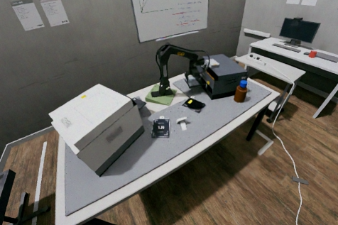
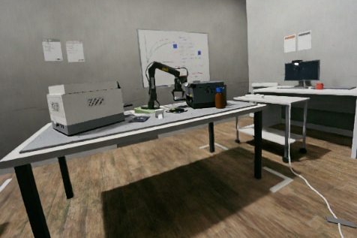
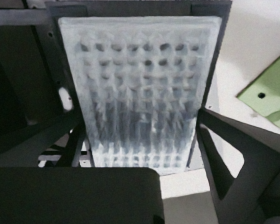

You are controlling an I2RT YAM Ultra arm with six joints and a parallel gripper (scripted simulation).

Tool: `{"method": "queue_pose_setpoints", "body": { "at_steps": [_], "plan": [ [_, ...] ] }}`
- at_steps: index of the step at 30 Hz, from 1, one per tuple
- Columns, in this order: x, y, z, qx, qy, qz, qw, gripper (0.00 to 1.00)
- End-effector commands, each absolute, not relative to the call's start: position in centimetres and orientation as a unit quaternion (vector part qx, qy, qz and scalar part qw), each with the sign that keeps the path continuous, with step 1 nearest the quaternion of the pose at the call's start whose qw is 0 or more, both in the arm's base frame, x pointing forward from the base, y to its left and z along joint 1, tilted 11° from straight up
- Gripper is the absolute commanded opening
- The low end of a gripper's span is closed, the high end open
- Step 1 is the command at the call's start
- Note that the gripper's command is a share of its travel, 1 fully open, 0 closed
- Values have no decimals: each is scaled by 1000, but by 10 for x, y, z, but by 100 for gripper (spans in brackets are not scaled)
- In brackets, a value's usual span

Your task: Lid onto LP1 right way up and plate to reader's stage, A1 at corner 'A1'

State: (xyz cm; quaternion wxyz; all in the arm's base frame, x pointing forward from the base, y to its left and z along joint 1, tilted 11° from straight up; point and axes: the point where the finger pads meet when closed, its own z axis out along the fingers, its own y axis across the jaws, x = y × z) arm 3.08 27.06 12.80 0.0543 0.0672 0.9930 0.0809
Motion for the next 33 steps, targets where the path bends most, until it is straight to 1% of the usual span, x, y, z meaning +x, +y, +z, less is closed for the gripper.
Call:
{"method": "queue_pose_setpoints", "body": {
  "at_steps": [1,12,33],
  "plan": [
    [35,271,130,67,992,84,61,86],
    [33,273,144,67,991,97,60,86],
    [30,273,150,67,991,101,59,86]
  ]
}}
